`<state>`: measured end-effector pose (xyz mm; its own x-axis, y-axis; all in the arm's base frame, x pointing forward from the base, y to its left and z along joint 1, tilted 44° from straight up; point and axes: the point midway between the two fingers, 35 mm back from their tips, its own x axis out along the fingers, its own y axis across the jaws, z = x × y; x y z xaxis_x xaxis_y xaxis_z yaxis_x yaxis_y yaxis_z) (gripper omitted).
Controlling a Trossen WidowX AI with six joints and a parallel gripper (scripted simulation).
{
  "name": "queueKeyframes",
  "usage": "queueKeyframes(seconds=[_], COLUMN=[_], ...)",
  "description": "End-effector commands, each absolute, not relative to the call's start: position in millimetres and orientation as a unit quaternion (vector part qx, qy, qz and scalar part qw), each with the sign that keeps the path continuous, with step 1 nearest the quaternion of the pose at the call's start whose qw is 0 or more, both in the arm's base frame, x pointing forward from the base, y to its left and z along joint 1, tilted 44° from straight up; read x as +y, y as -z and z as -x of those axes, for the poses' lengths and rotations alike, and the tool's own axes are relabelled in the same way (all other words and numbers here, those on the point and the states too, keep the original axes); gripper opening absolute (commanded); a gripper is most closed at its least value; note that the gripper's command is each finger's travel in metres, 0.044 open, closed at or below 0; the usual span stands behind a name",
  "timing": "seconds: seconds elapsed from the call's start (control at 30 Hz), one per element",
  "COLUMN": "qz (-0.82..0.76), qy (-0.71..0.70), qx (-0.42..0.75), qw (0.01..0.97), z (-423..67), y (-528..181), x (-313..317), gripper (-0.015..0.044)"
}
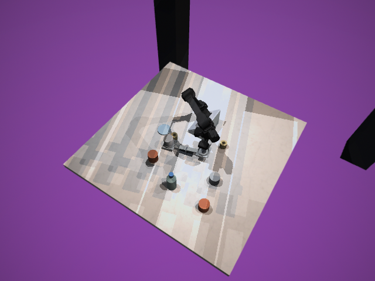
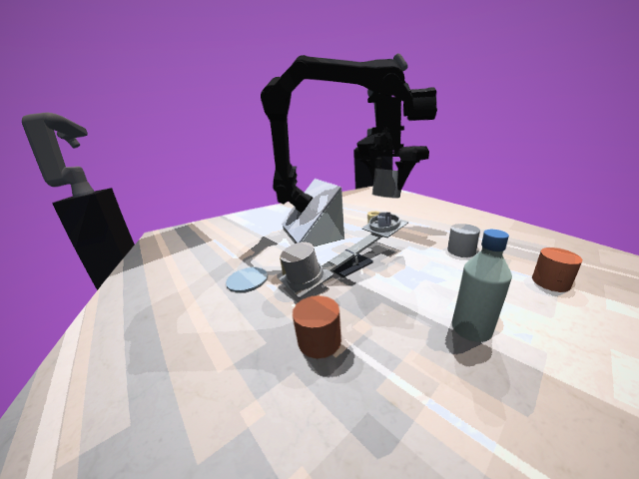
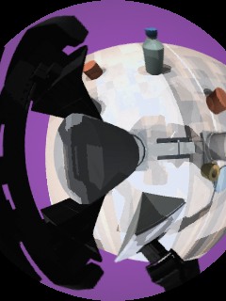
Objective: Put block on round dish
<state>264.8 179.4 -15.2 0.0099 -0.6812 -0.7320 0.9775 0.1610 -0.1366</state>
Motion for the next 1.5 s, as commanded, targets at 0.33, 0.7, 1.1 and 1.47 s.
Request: queueKeyframes(seconds=[0.33, 0.7, 1.1, 1.47], qz=[-0.214, -0.214, -0.214, -0.218], qy=[0.611, 0.611, 0.611, 0.609], qx=[0.348, 0.348, 0.348, 0.35], qw=[0.678, 0.678, 0.678, 0.678], z=[-265.0, -265.0, -265.0, -245.1], y=[15.4, 15.4, 15.4, 91.3], x=[179.7, 179.7, 179.7, 192.6], gripper=[0.0, 0.0, 0.0, 0.0])
